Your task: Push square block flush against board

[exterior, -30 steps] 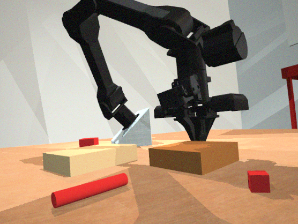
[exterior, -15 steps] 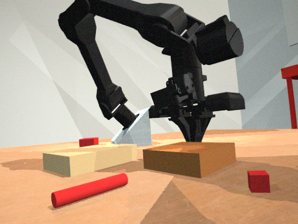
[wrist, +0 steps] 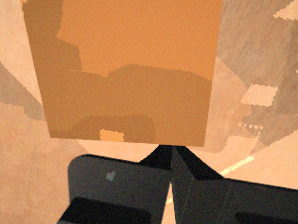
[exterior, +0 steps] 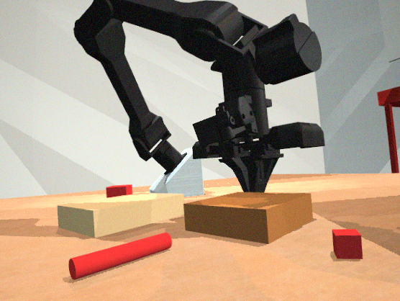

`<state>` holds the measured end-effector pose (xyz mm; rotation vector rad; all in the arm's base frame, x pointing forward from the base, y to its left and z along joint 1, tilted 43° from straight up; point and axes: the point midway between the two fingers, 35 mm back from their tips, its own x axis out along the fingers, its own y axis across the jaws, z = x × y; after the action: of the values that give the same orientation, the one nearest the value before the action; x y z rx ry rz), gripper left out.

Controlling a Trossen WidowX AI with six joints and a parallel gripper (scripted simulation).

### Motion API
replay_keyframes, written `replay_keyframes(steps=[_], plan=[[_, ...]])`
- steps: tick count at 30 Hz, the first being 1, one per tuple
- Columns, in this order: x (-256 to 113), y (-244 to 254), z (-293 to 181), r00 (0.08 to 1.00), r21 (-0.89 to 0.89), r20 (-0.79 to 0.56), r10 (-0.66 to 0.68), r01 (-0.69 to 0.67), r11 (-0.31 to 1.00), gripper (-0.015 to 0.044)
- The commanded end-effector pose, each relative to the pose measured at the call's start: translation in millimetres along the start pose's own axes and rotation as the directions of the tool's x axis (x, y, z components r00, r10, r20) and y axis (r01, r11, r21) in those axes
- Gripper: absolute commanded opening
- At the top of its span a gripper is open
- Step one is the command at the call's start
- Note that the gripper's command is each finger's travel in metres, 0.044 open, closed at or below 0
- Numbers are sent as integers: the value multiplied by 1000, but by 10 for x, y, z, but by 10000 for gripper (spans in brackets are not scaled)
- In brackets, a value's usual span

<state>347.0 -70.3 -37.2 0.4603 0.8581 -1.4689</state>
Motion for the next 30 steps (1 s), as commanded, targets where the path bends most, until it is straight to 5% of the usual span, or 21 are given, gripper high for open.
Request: replay_keyframes(steps=[1, 30], plan=[[13, 5, 82, 1000, 5, 6, -3, 3, 1000, 0], [18, 22, -249, 1000, 7, 6, -4, 4, 1000, 0]])
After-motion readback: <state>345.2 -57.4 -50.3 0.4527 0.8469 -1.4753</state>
